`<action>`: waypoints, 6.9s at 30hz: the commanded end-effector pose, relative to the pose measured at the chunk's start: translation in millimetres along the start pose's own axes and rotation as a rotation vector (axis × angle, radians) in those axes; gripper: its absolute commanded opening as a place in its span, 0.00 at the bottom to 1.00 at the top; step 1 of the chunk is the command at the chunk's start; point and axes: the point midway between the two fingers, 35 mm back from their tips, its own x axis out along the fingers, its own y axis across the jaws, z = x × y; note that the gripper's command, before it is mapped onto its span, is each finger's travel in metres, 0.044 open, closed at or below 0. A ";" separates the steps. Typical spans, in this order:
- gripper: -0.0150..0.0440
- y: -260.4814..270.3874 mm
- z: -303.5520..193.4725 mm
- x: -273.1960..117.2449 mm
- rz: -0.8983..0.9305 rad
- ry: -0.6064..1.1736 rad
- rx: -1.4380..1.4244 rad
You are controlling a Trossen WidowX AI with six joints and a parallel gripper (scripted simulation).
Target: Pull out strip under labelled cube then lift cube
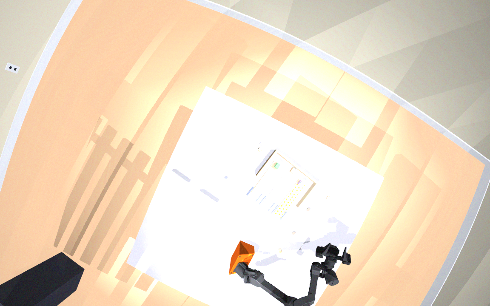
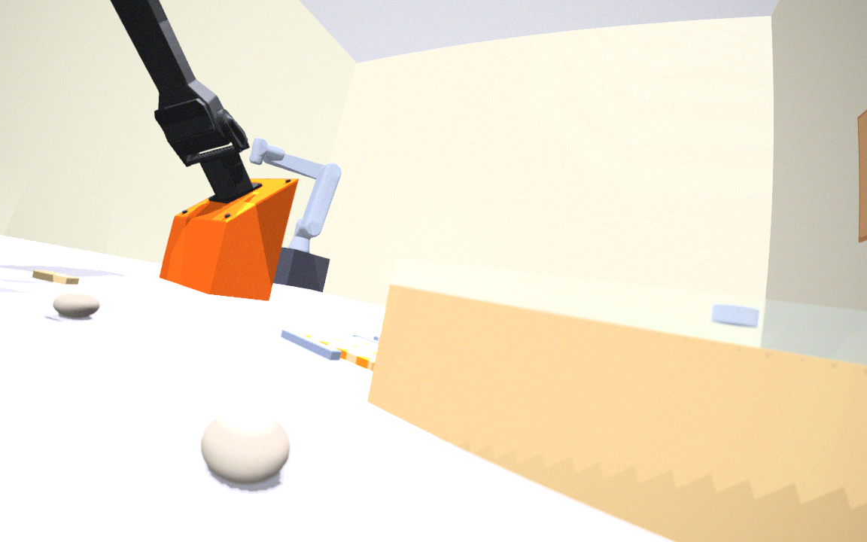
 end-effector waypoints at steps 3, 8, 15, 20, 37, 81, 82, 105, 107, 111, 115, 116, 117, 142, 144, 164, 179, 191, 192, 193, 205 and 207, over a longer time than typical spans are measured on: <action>0.93 -3.8 2.8 20.6 0.063 0.000 -0.077; 0.93 -32.5 13.3 84.5 0.206 -0.111 -0.329; 0.93 -72.9 19.8 125.2 0.201 -0.273 -0.535; 0.93 -104.5 21.5 144.6 0.140 -0.380 -0.674; 0.93 -237.9 9.1 167.2 -0.382 -0.629 -1.287; 0.71 -367.3 -8.5 94.6 -1.643 -0.312 -2.205; 0.67 -366.0 -0.3 95.8 -1.692 -0.303 -2.160; 0.25 -321.1 90.3 48.1 -2.289 -0.239 -1.325; 0.25 -321.1 90.3 48.1 -2.289 -0.239 -1.325; 0.25 -321.1 90.3 48.1 -2.289 -0.239 -1.325; 0.25 -321.1 90.3 48.1 -2.289 -0.239 -1.325; 0.25 -321.1 90.3 48.1 -2.289 -0.239 -1.325; 0.25 -320.1 90.6 48.0 -2.289 -0.240 -1.325; 0.25 -329.8 121.8 34.7 -2.289 -0.239 -1.324; 0.25 -330.7 124.6 33.3 -2.289 -0.239 -1.325; 0.25 -337.9 151.2 17.9 -2.292 -0.242 -1.326; 0.25 -338.0 151.6 17.6 -2.292 -0.242 -1.326; 0.25 -338.2 152.0 17.4 -2.292 -0.242 -1.326; 0.25 -338.2 152.1 17.4 -2.292 -0.242 -1.326; 0.25 -338.2 152.2 17.3 -2.292 -0.242 -1.326; 0.25 -338.6 153.2 16.8 -2.292 -0.242 -1.326; 0.25 -338.6 153.4 16.7 -2.292 -0.242 -1.326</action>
